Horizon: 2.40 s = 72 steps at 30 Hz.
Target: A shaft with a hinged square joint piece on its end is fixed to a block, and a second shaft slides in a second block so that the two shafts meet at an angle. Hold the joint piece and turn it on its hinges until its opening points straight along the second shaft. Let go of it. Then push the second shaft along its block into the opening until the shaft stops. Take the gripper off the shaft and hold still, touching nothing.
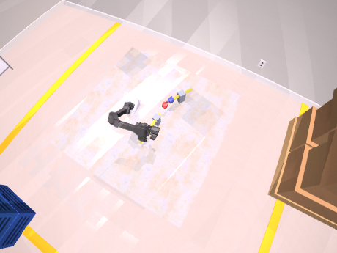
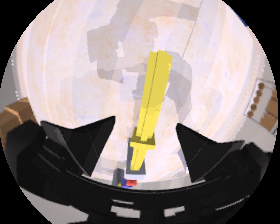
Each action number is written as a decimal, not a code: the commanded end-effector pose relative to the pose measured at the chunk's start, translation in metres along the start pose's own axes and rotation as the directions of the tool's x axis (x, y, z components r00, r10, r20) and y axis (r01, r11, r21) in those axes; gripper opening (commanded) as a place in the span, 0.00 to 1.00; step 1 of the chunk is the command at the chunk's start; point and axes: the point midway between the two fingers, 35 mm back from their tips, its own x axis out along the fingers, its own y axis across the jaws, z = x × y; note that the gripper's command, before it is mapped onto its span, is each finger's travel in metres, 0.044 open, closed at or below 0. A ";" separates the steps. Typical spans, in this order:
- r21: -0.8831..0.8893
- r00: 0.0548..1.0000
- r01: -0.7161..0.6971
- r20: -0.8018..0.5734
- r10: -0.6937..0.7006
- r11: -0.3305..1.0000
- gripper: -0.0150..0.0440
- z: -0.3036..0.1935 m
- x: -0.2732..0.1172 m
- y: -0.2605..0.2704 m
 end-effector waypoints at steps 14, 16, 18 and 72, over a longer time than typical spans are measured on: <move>0.038 0.998 0.035 0.052 -0.037 0.999 1.00 -0.001 0.021 0.000; 0.039 0.998 0.037 0.053 -0.039 0.999 1.00 -0.001 0.024 0.000; 0.039 0.998 0.040 0.054 -0.042 0.998 1.00 -0.001 0.027 0.000; 0.042 0.997 0.049 0.050 -0.052 0.998 0.37 -0.001 0.036 0.000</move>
